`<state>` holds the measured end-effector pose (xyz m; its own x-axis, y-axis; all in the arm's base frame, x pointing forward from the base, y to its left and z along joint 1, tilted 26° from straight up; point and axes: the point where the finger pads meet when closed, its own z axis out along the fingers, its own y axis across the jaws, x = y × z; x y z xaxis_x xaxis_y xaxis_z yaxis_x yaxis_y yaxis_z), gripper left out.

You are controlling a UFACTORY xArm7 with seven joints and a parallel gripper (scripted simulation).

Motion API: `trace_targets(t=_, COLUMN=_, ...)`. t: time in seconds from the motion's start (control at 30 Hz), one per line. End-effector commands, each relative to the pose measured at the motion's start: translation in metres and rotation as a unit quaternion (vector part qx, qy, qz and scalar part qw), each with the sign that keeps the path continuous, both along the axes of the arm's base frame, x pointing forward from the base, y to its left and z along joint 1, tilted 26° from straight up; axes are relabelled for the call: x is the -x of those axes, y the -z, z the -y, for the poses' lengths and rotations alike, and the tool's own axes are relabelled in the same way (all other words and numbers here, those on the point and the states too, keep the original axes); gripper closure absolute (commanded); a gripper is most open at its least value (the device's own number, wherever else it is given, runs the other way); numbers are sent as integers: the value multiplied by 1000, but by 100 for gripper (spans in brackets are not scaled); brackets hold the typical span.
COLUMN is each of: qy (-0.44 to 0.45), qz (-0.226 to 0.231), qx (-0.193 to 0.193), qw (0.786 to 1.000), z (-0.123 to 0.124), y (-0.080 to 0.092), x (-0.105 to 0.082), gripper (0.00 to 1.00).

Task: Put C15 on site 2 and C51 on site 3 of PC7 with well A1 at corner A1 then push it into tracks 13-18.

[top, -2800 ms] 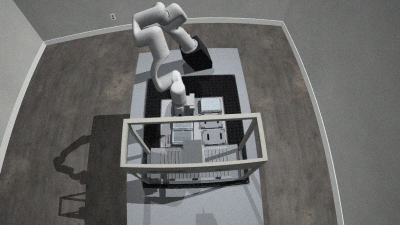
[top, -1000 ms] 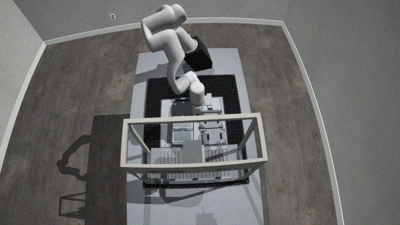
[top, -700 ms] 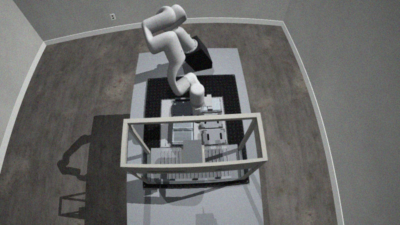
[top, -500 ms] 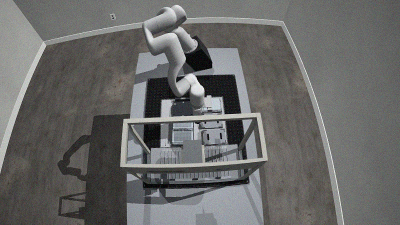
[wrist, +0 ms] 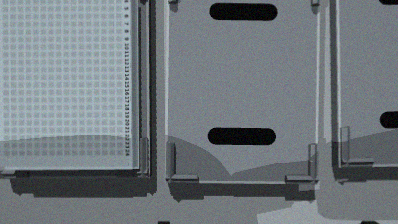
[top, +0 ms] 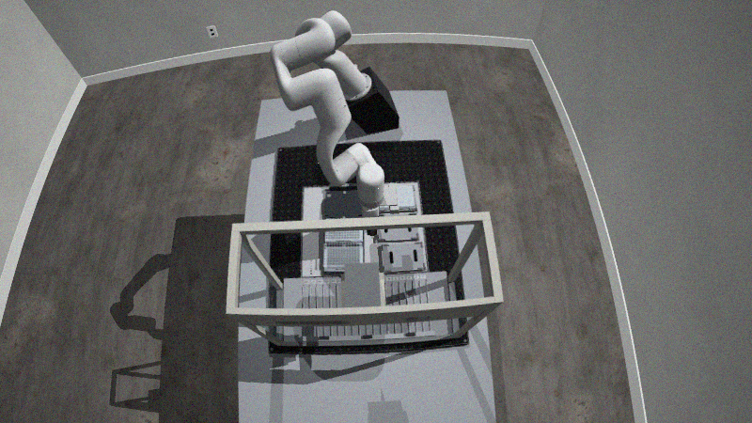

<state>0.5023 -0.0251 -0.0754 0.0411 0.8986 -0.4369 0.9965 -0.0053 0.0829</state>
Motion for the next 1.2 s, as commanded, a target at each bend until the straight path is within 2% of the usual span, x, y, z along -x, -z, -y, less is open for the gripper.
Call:
trace_targets(t=0.0, qy=-1, qz=2, qx=-1, qw=1000, z=1, y=4, x=-2, gripper=0)
trace_targets(t=0.87, qy=-1, qz=2, qx=-1, qw=1000, z=17, y=37, x=-5, gripper=0)
trace_targets(t=1.17, qy=-1, qz=2, qx=-1, qw=1000, z=17, y=38, x=-5, gripper=0)
